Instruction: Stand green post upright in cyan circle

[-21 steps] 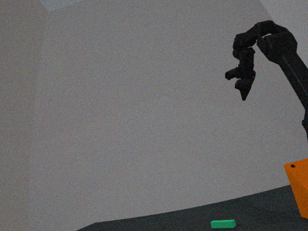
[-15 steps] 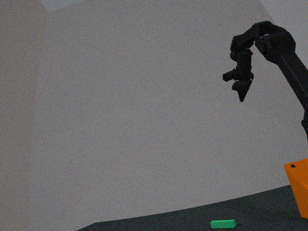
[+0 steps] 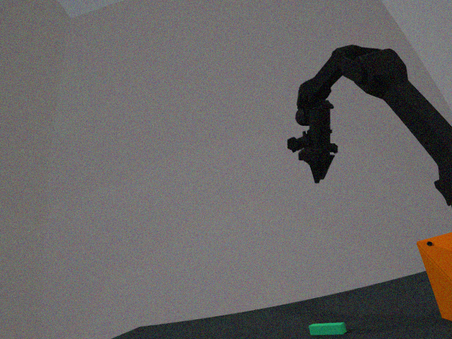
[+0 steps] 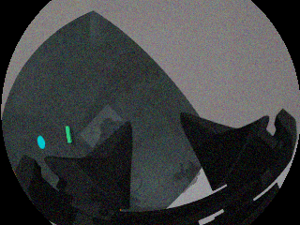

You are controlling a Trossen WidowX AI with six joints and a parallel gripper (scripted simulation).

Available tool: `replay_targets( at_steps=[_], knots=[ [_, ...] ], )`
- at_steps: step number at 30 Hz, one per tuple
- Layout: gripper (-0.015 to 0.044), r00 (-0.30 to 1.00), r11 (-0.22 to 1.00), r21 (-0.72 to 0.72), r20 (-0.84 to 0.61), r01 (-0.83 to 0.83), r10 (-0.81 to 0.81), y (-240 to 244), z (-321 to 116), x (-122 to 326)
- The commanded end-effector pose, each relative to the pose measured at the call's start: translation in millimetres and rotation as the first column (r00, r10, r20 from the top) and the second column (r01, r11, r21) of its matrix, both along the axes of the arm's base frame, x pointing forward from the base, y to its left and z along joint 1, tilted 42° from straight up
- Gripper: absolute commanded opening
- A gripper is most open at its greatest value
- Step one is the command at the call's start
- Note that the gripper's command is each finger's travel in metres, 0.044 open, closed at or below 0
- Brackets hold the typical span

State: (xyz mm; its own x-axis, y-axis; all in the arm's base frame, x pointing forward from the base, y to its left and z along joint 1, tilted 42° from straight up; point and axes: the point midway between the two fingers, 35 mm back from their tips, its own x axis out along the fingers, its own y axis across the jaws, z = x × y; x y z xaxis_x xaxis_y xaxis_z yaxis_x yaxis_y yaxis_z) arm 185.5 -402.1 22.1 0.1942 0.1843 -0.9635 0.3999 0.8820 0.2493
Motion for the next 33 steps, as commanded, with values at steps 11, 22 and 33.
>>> replay_targets(
  at_steps=[11,22,33],
  knots=[
    [0.0233,0.998,0.959,0.283,-0.06,-0.009,0.027,135,-28,82],
    [0.0233,0.978,0.887,0.461,-0.195,0.027,0.072,246,-41,100],
    [0.0233,0.964,0.861,0.506,-0.249,0.051,0.09,292,-58,101]
  ],
)
